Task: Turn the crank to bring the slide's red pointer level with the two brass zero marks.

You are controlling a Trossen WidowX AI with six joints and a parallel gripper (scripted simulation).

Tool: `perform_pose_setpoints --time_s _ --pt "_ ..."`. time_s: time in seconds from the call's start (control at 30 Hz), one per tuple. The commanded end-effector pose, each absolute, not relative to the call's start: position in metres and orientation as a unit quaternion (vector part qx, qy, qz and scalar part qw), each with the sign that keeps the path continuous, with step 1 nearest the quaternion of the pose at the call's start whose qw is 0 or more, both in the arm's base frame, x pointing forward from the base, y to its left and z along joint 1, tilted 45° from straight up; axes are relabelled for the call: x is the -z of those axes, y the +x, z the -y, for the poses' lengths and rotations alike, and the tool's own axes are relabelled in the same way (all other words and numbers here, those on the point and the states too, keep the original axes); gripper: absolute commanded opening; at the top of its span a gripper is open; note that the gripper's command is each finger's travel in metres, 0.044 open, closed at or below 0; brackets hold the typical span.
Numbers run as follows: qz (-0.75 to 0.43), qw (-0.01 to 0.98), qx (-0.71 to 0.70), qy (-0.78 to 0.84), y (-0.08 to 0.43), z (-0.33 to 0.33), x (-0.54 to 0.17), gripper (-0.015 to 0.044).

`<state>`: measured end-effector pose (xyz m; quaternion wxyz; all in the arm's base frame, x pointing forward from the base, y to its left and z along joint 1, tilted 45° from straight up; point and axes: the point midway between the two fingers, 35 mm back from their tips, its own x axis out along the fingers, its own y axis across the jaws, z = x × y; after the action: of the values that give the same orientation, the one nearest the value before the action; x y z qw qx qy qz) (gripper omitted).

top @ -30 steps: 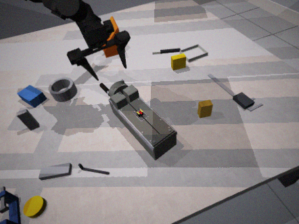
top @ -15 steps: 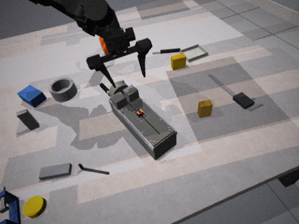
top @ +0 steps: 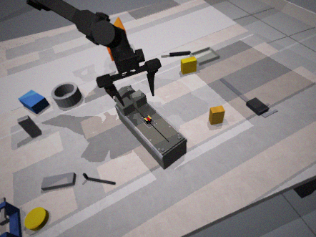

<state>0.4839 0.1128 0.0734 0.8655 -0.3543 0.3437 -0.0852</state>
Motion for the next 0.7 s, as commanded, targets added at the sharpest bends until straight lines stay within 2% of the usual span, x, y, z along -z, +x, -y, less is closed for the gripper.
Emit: perform_pose_setpoints --time_s 0.0,0.3,0.67 --pt "-0.344 0.865 0.081 -0.356 0.483 -0.114 -0.072 0.0440" --pt "-0.344 0.865 0.081 -0.356 0.483 -0.115 -0.073 0.0440" --pt "-0.345 0.865 0.083 -0.354 0.476 -0.153 -0.115 0.0440"
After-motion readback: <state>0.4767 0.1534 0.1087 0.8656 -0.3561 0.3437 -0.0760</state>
